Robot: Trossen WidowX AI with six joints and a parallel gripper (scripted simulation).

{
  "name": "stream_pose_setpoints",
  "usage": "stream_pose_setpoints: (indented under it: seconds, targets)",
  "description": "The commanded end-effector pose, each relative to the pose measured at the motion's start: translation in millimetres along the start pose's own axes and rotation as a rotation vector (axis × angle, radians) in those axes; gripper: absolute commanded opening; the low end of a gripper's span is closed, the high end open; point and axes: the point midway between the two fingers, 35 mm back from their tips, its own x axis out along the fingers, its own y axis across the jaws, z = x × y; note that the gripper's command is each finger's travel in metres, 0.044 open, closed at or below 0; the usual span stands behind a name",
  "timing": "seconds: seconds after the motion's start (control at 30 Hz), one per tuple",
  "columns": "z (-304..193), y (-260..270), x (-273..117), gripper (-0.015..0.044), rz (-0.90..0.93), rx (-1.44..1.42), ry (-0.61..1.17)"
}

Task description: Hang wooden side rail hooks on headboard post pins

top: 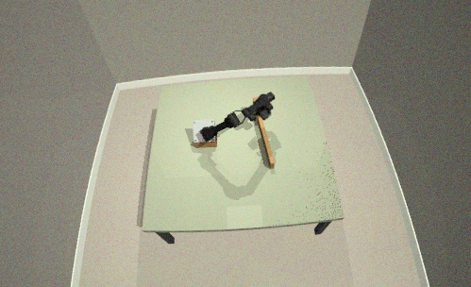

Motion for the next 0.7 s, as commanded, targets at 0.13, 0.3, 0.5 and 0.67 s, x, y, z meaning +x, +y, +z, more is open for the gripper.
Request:
stream_pose_setpoints:
  seconds: [0.13, 0.3, 0.5, 0.67]
  targets:
    - [7, 10, -14, 0.0440, -0.061, 0.399, -0.137]
    - [7, 10, -14, 0.0440, -0.061, 0.399, -0.137]
    - [10, 8, 13, 0.0440, -0.061, 0.399, -0.138]
    - [11, 7, 22, 0.0440, -0.061, 0.399, -0.138]
